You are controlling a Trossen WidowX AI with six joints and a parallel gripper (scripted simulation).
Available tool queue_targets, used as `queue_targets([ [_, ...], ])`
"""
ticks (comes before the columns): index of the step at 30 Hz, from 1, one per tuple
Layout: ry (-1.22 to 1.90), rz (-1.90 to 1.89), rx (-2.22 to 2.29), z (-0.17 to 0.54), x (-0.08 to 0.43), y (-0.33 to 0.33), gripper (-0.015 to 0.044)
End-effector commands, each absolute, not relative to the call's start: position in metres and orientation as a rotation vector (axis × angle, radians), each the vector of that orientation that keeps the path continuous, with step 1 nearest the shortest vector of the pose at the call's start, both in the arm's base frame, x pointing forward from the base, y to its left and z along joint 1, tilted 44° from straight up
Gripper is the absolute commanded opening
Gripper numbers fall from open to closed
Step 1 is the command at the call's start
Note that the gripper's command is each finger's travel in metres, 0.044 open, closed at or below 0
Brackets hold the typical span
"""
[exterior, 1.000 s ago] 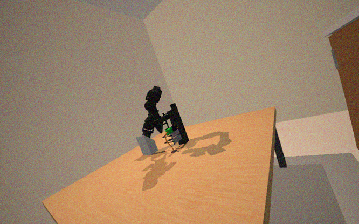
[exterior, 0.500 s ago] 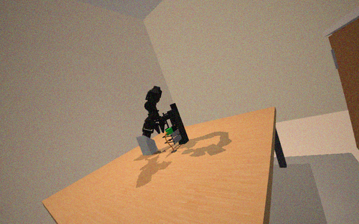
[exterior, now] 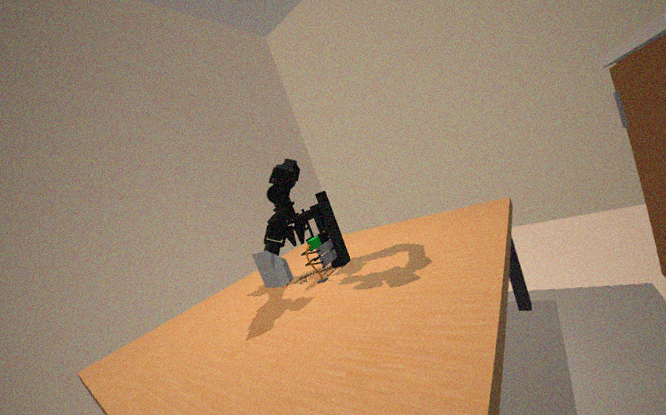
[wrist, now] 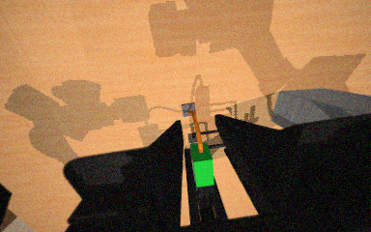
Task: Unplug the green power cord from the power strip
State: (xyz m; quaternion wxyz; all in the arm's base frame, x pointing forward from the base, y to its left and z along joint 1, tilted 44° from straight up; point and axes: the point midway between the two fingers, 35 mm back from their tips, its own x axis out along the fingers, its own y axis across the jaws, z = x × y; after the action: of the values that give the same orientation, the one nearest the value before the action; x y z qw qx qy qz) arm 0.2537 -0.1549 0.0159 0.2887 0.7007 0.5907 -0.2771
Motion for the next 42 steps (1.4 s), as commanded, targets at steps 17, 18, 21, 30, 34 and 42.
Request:
queue_targets([
  [17, 1.573, -0.741, 1.862, 0.037, 0.257, -0.137, 0.016],
  [18, 1.573, -0.741, 1.862, 0.038, 0.257, -0.136, 0.016],
  [21, 1.573, -0.741, 1.863, 0.041, 0.258, -0.132, 0.016],
  [30, 1.574, -0.74, 1.863, 0.051, 0.258, -0.121, 0.016],
  [34, 1.574, -0.74, 1.864, 0.056, 0.258, -0.117, 0.016],
  [42, 1.575, -0.739, 1.865, 0.064, 0.258, -0.107, 0.016],
])
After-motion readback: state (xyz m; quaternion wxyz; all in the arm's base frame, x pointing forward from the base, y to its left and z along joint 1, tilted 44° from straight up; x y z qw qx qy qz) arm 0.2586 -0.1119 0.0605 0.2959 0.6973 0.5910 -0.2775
